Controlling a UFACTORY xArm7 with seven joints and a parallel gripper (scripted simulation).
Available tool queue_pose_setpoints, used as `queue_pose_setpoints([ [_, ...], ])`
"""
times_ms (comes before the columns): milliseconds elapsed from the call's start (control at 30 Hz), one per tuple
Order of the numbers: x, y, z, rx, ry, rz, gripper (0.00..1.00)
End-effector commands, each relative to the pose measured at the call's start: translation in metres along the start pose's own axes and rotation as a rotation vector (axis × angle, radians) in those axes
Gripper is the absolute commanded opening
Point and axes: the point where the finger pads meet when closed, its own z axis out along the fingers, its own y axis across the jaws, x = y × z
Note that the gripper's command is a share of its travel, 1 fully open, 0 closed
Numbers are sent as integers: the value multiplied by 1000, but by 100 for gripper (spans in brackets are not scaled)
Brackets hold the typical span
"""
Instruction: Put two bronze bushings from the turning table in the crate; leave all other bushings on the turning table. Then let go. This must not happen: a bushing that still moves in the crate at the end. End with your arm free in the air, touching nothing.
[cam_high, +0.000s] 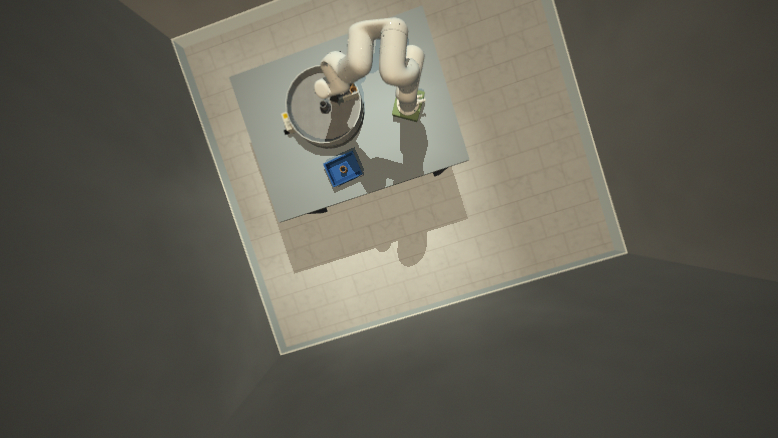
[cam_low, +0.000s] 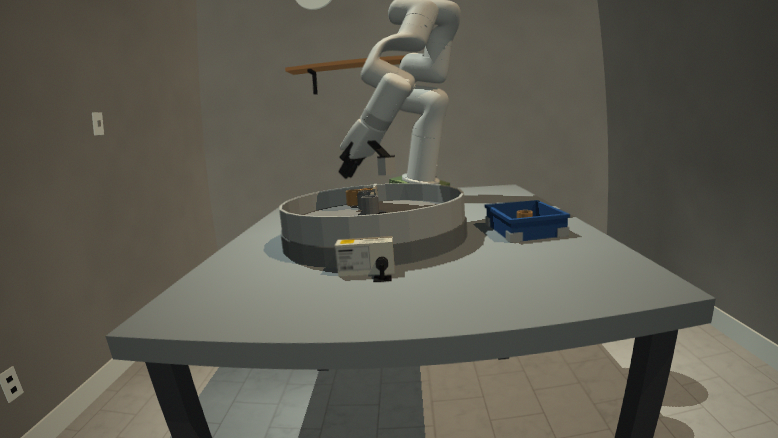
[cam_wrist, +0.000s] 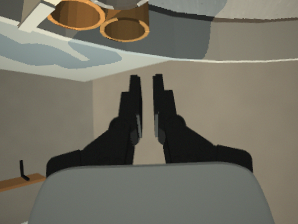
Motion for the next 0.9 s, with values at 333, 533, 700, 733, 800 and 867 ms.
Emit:
queue_pose_setpoints([
  [333, -1, 2, 0, -3, 0, 2, 10],
  [533, 13, 2, 15, -3, 0, 2, 10],
  [700, 14, 2, 17, -3, 0, 2, 10],
  [733, 14, 2, 17, -3, 0, 2, 10],
  [800, 14, 2, 17, -3, 0, 2, 10],
  [867, 14, 2, 17, -3, 0, 2, 10],
])
